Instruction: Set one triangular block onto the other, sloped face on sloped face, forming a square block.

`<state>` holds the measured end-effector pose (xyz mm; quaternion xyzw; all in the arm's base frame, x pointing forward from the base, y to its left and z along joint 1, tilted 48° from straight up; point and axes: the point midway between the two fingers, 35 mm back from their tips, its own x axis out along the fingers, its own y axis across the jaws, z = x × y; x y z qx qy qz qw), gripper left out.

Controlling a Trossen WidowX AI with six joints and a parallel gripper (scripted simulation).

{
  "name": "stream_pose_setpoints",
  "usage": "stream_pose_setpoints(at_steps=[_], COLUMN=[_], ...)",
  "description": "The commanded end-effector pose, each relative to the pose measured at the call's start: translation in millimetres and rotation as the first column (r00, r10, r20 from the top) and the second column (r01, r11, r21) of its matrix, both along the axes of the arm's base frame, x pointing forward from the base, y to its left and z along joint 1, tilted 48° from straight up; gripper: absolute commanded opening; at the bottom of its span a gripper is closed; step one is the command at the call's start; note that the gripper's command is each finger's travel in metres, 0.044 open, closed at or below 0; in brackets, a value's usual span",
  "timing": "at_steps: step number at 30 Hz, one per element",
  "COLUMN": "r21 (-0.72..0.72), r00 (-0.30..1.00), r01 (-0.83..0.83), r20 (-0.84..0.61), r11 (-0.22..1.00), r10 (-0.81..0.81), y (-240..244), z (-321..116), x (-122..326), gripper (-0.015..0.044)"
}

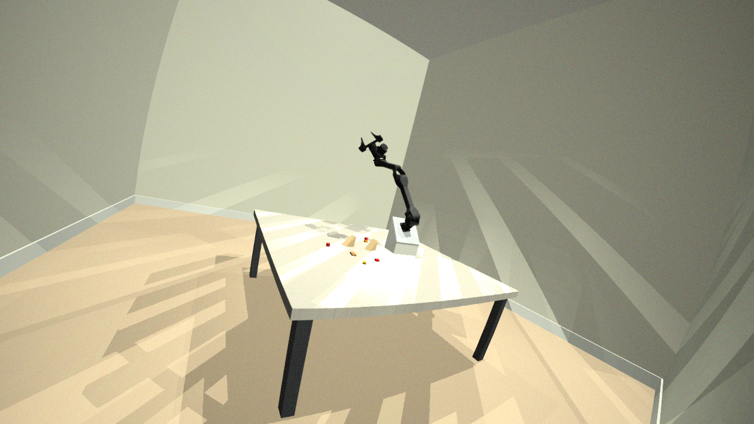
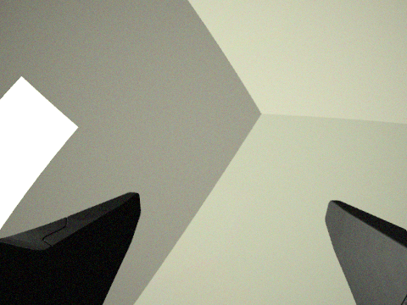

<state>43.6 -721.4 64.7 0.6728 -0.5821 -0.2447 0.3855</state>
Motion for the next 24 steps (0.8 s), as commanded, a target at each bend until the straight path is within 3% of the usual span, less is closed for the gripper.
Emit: stream_pose_setpoints(at_steps=[1,6,11,18,24], r21=[0.004,0.116,0.228,0.392,0.517], r00=[1.0,0.957,0.821,0.448,0.043], r01=[-0.004,-0.128,-0.266,-0.476,-0.627], r20=[-0.009,-0.245,-0.455,-0.662,-0.725], r11=[1.0,0.985,0.937,0.787,0.583], r10=[0.005,0.153,0.344,0.601,0.688], y=[0.2,13.7,43.8,119.1,205.6], z=[-0.8,-22.3,-44.3,-74.4,-93.4], x=[2.8,76.7,150.8,250.1,314.3], gripper=[0.0426,0.044,0.044,0.044,0.044])
